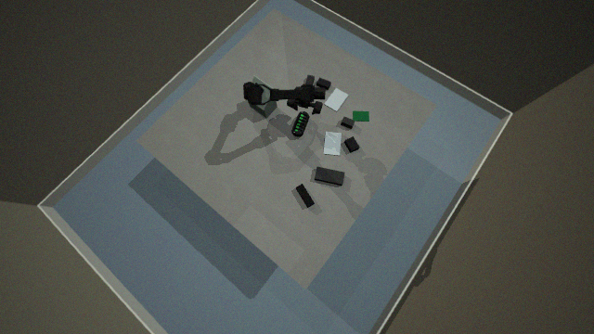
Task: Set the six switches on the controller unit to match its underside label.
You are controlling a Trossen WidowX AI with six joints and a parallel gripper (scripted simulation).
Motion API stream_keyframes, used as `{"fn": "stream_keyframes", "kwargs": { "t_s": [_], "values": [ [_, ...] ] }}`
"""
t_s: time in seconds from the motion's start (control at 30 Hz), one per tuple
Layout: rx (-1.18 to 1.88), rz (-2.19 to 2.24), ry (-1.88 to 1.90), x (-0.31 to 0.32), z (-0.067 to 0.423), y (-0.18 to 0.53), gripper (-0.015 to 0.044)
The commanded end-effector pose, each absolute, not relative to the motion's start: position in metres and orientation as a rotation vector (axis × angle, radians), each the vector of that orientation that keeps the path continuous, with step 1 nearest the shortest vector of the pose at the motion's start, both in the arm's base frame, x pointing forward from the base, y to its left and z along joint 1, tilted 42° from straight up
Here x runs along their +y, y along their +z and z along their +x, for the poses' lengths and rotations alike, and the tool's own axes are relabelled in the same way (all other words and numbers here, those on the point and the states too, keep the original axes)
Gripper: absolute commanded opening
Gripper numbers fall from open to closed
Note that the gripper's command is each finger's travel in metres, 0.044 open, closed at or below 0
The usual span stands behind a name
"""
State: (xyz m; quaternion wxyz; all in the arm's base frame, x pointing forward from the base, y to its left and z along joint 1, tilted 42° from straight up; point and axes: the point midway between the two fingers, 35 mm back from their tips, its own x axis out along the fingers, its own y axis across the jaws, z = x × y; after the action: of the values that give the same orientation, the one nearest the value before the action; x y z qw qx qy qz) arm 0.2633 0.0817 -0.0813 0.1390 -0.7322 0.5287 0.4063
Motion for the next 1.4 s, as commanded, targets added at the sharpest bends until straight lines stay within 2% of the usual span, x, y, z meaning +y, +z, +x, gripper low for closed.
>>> {"fn": "stream_keyframes", "kwargs": {
  "t_s": [0.0,0.17,0.5,1.3,1.37],
  "values": [
    [1.527,-2.106,1.168,0.079,0.271,-0.079,0.0387],
    [1.541,-2.082,1.12,0.046,0.322,-0.068,0.0256],
    [1.542,-2.081,1.117,0.044,0.324,-0.067,0.0],
    [1.542,-2.076,1.119,0.045,0.323,-0.067,0.0],
    [1.541,-2.075,1.12,0.052,0.323,-0.06,0.0053]
  ]
}}
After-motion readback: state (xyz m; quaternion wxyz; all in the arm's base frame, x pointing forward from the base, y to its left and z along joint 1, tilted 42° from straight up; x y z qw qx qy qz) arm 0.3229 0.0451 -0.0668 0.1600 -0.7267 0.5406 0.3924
